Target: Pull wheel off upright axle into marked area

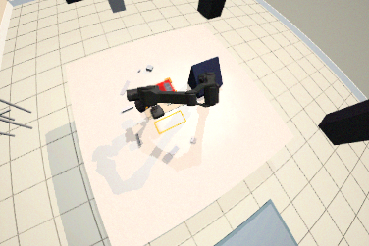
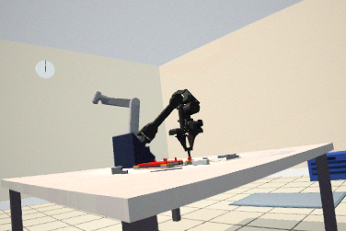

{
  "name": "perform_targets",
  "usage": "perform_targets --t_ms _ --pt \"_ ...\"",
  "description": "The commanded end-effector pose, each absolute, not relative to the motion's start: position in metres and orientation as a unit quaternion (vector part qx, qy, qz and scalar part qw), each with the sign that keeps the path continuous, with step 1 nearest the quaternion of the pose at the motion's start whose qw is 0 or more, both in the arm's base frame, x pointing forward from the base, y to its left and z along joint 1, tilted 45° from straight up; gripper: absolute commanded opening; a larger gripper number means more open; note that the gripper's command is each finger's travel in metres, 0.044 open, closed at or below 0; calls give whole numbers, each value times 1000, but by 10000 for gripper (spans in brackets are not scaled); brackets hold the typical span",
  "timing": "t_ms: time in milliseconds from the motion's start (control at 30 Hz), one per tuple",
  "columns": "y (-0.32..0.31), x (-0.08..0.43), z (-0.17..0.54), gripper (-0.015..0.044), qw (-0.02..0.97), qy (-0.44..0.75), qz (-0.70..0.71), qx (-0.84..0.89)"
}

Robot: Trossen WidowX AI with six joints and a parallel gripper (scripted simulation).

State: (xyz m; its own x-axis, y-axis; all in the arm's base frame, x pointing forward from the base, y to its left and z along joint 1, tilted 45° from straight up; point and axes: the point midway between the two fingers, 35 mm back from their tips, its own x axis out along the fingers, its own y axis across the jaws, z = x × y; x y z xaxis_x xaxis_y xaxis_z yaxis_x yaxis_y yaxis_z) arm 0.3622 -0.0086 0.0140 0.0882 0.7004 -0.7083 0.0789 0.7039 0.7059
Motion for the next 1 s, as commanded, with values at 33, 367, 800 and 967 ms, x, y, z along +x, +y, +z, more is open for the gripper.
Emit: perform_targets --t_ms 33,367,800,967 --pt "-10 362 15 0 672 634 232 305" --pt "-15 362 20 0 672 634 232 305" --pt "-25 354 44 0 669 635 231 309" --pt "-14 349 57 0 670 635 231 308"
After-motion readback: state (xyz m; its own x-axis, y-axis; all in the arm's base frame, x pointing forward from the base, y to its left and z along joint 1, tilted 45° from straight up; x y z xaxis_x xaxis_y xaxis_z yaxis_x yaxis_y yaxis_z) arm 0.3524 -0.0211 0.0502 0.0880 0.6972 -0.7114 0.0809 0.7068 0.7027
